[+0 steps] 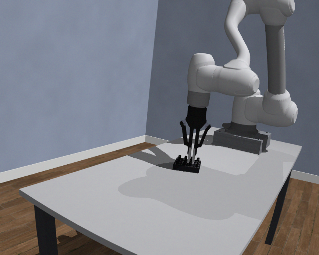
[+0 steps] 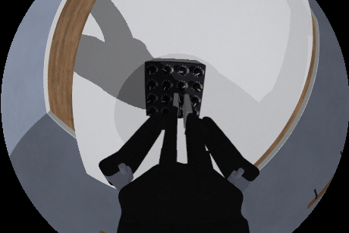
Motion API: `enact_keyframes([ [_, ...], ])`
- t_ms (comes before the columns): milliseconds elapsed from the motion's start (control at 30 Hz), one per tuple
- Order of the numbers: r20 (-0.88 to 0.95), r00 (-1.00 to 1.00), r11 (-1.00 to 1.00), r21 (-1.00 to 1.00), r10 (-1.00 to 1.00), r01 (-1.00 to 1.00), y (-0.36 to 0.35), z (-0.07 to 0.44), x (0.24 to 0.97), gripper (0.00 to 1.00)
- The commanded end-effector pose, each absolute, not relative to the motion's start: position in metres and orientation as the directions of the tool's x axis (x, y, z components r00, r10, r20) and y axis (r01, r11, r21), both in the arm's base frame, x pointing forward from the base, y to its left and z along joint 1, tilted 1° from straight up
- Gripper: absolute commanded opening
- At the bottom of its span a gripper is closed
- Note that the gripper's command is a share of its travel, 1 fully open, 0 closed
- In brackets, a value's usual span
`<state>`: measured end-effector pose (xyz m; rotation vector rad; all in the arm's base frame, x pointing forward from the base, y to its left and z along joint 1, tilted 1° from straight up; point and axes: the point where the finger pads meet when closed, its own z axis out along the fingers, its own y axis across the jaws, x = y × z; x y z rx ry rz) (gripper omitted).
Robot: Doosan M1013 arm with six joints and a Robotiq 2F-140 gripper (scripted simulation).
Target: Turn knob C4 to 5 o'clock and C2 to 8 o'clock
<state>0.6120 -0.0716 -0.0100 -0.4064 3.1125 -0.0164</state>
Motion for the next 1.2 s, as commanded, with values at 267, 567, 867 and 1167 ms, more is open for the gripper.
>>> enact_keyframes([
  [267, -0.001, -0.963, 0.963, -0.011, -0.269, -0.269, -0.0715, -0.0099, 0.6120, 0.05],
  [567, -0.001, -0.953, 0.952, -0.011, -0.304, -0.304, -0.0715, -0.0099, 0.6120, 0.05],
  [867, 0.000, -0.924, 0.924, -0.011, -0.382, -0.382, -0.0715, -0.0099, 0.6120, 0.05],
  [1167, 0.001, -0.867, 0.867, -0.011, -0.497, -0.497, -0.0715, -0.0099, 0.6120, 0.05],
])
